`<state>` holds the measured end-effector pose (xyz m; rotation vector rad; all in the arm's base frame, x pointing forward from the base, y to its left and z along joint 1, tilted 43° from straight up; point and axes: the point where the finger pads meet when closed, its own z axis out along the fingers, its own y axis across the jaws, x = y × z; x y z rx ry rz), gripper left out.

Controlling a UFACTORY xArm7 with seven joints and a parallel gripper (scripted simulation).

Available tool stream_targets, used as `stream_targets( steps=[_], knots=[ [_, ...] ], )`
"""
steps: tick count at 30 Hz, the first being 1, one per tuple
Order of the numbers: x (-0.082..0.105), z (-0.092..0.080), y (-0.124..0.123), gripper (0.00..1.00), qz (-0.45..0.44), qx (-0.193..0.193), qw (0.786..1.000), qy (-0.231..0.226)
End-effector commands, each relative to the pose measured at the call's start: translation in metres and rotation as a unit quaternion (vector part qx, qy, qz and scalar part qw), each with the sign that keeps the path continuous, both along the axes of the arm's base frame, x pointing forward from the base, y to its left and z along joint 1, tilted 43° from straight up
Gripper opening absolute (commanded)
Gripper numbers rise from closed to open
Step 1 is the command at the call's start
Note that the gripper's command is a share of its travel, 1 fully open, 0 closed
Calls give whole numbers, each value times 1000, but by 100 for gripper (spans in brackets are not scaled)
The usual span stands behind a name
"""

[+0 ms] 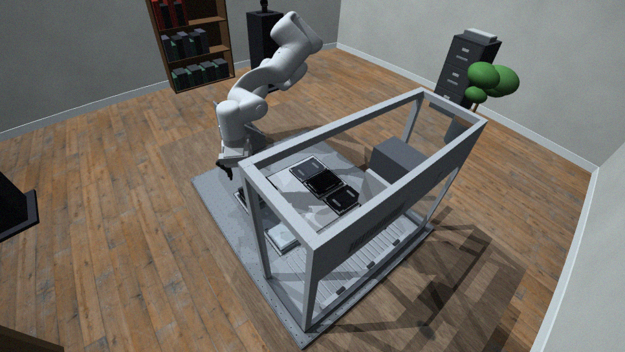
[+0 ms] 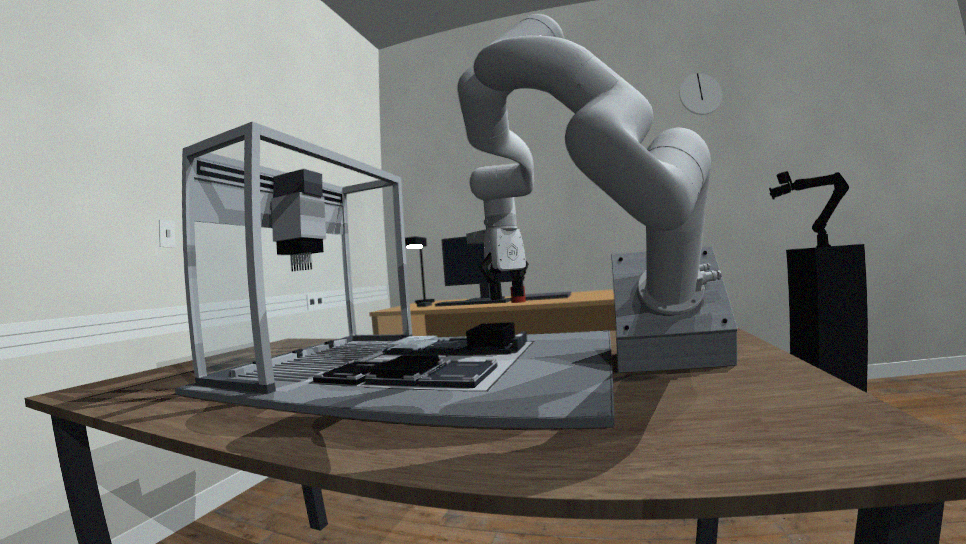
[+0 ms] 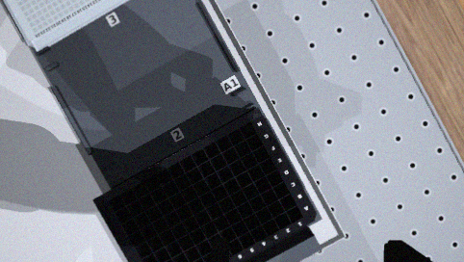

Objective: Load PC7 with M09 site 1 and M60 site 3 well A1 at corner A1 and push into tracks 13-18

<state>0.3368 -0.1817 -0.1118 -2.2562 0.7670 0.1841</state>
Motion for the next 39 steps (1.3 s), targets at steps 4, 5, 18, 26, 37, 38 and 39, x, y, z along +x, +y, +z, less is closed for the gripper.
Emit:
stream_targets(
  steps=[4, 5, 18, 26, 37, 38, 39],
  knots=[
    [-28, 15, 16, 82, 83, -19, 992, -90],
    [-28, 15, 16, 82, 83, -19, 992, -90],
    [-55, 28, 34, 82, 179, -32, 966, -181],
    [-55, 28, 34, 82, 179, -32, 966, -181],
    [-54, 18, 43, 82, 179, -32, 966, -181],
    [-53, 17, 45, 82, 179, -32, 966, -181],
    [-53, 17, 45, 82, 179, -32, 966, -181]
  ],
)
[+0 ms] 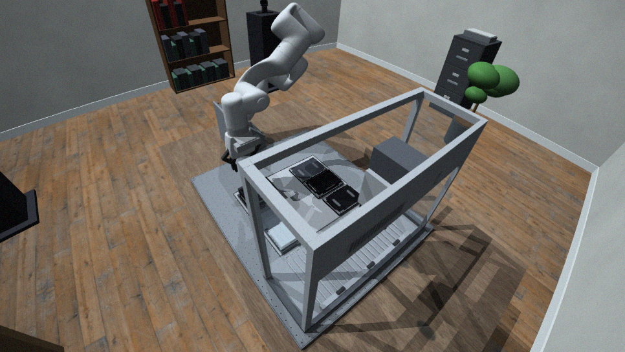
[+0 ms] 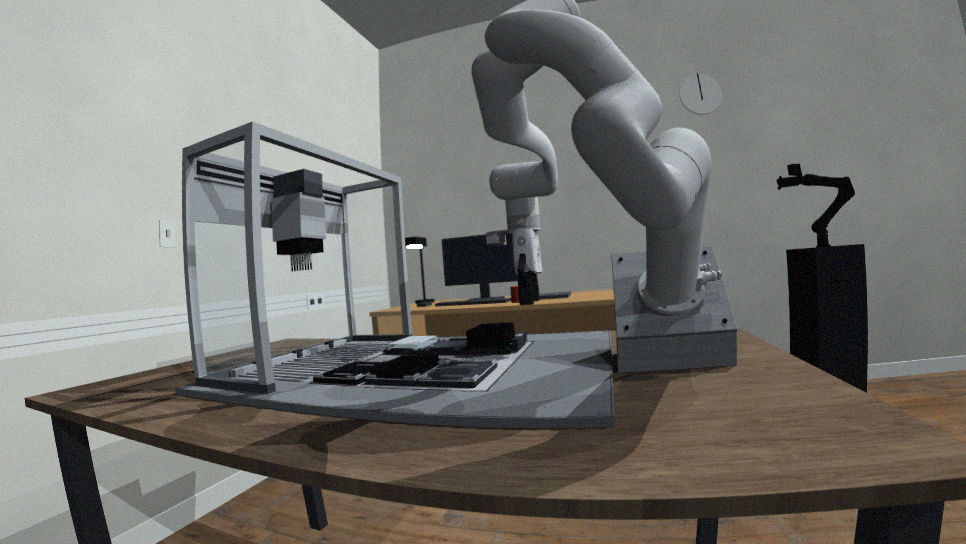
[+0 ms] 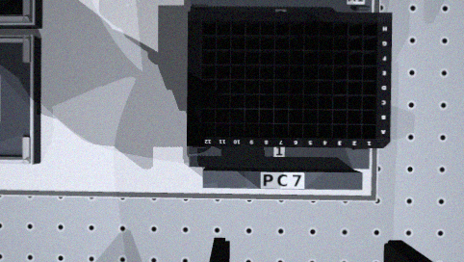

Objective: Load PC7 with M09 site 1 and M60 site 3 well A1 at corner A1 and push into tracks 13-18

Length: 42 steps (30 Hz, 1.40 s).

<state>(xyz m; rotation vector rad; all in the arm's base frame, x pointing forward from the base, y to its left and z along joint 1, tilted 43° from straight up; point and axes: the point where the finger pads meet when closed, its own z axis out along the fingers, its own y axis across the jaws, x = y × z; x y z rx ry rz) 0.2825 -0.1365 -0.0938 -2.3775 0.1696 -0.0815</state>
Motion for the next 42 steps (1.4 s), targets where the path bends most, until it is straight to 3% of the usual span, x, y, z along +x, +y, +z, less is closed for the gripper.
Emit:
stream_targets(
  steps=[1, 42],
  knots=[
    [1, -1, -1, 82, -1, -2, 1000, -1],
    [8, -46, 41, 82, -1, -2, 1000, -1]
  ],
)
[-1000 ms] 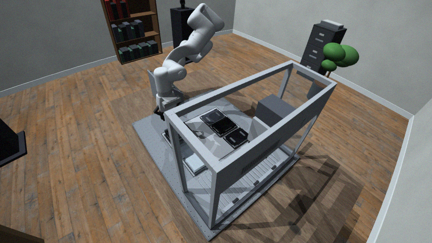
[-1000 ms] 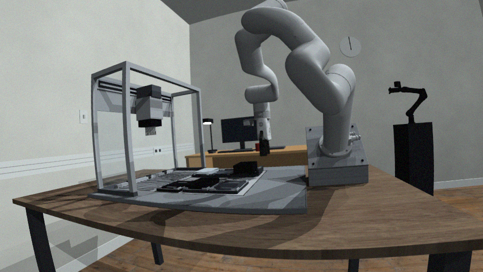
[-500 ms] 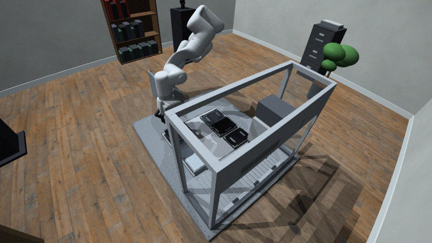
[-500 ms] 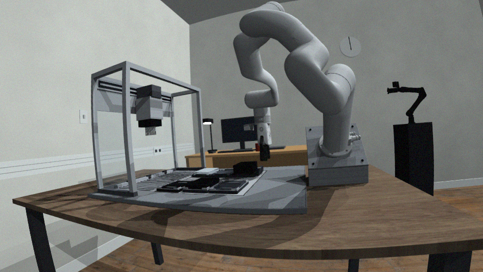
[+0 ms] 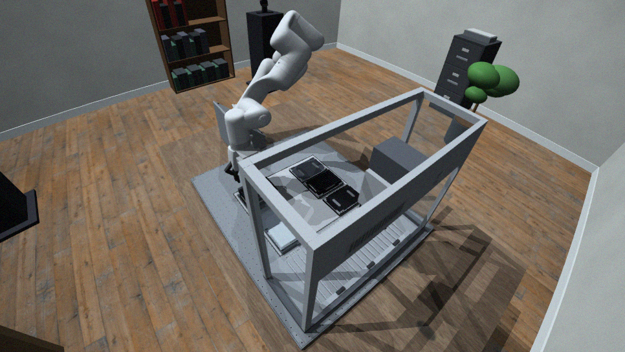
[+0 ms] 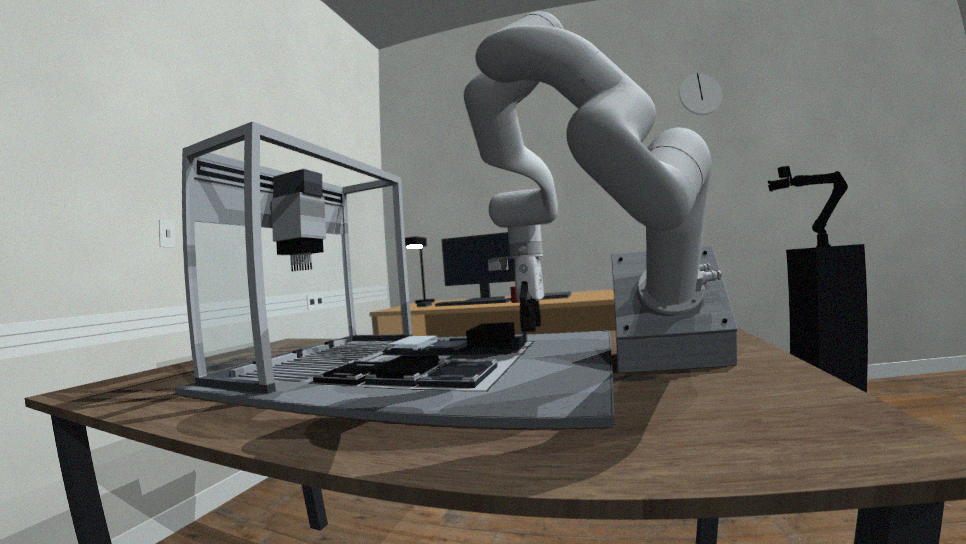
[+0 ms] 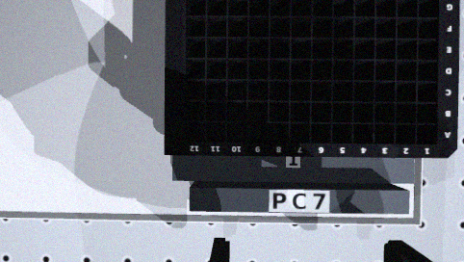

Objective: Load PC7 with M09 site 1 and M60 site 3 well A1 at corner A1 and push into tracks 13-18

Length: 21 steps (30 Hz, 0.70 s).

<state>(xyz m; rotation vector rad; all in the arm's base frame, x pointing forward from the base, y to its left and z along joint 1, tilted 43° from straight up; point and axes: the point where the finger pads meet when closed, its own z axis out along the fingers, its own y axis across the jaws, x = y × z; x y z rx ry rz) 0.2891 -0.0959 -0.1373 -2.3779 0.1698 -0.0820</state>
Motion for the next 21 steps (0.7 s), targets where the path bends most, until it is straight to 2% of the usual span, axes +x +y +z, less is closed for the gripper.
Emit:
stream_targets(
  steps=[1, 6, 21],
  knots=[
    [1, -4, 2, 82, -1, -2, 1000, -1],
    [2, -10, 7, 82, -1, -2, 1000, -1],
    [2, -13, 10, 82, -1, -2, 1000, -1]
  ],
)
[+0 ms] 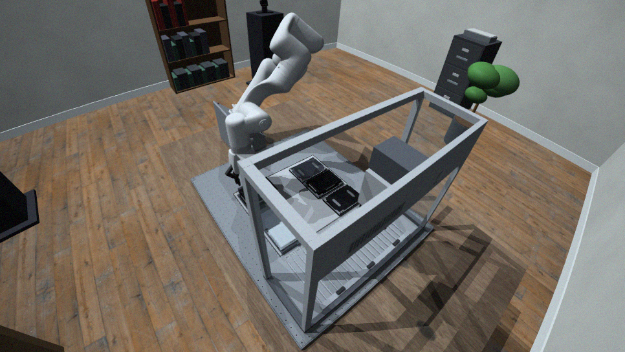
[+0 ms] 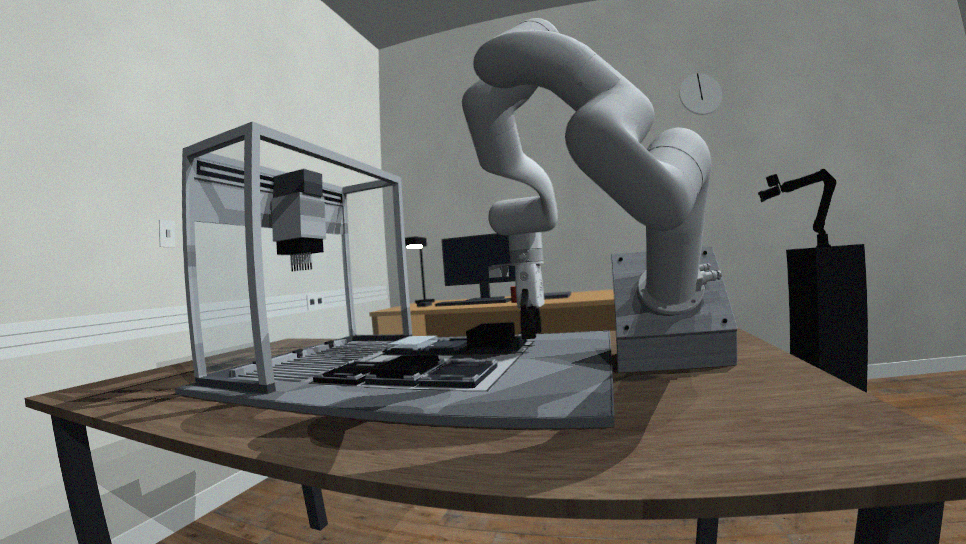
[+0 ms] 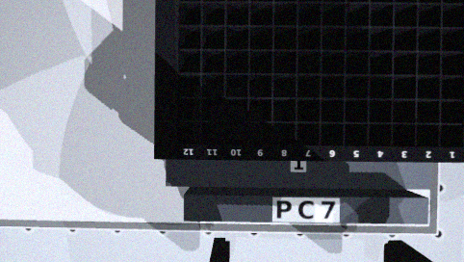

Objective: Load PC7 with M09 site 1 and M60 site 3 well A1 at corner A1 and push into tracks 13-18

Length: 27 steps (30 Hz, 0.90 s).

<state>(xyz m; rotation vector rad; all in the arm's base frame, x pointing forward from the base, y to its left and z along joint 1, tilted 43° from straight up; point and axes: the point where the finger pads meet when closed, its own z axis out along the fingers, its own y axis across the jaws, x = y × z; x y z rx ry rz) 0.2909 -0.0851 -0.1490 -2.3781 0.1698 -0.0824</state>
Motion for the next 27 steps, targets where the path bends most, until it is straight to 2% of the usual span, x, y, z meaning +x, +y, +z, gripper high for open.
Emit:
stream_targets(
  steps=[1, 27],
  knots=[
    [1, -1, 0, 82, -1, -2, 1000, -1],
    [2, -12, 9, 82, -1, -2, 1000, -1]
  ],
)
